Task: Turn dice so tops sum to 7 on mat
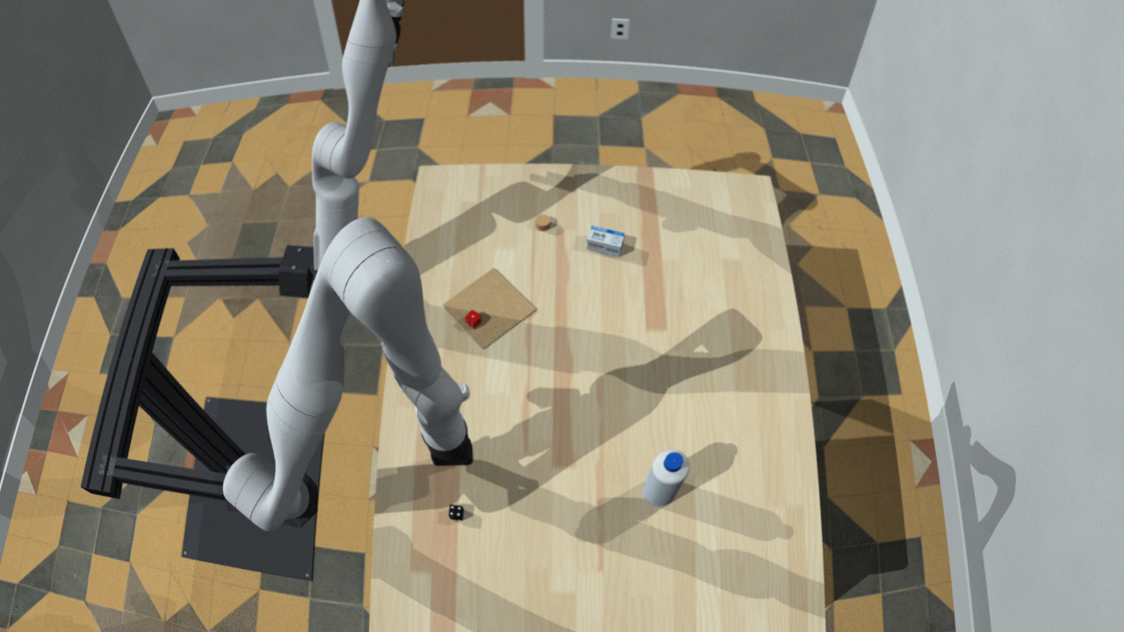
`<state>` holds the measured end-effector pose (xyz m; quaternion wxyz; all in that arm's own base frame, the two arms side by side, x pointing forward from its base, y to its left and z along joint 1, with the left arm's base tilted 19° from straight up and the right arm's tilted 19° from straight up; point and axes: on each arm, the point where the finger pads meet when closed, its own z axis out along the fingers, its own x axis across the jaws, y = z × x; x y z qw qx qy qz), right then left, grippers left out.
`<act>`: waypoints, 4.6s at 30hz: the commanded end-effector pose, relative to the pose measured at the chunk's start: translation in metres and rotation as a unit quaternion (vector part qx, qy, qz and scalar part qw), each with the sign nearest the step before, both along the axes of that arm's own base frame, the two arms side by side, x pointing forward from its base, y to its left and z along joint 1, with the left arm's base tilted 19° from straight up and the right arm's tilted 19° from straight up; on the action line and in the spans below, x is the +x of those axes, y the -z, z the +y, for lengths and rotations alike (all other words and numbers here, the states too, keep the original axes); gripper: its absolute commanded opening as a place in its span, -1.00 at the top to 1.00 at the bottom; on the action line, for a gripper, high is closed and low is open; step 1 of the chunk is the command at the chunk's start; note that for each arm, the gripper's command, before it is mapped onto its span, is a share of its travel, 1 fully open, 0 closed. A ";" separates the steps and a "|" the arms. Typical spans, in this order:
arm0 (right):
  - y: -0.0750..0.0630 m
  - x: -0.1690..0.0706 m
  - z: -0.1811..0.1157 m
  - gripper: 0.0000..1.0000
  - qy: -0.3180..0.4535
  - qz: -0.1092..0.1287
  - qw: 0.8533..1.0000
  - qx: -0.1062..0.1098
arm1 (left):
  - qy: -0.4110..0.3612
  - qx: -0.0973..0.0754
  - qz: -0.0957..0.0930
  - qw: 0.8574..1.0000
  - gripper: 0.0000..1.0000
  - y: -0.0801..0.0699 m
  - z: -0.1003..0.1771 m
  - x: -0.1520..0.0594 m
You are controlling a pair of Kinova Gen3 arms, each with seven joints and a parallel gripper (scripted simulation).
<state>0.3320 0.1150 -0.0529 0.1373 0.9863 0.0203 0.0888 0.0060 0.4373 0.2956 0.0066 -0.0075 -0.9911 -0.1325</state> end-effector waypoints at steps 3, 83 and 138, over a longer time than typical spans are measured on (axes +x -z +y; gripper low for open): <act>-0.016 -0.003 0.005 0.02 0.000 0.000 1.000 0.000 | 0.000 0.001 0.000 1.000 -1.00 -0.001 0.000 0.000; -0.064 -0.018 0.019 0.02 -0.434 0.132 0.888 -0.083 | 0.000 0.001 0.000 1.000 -1.00 -0.001 0.000 0.000; -0.063 -0.005 0.016 0.02 -0.610 0.159 0.765 -0.133 | 0.000 0.001 0.000 1.000 -1.00 -0.001 0.000 0.000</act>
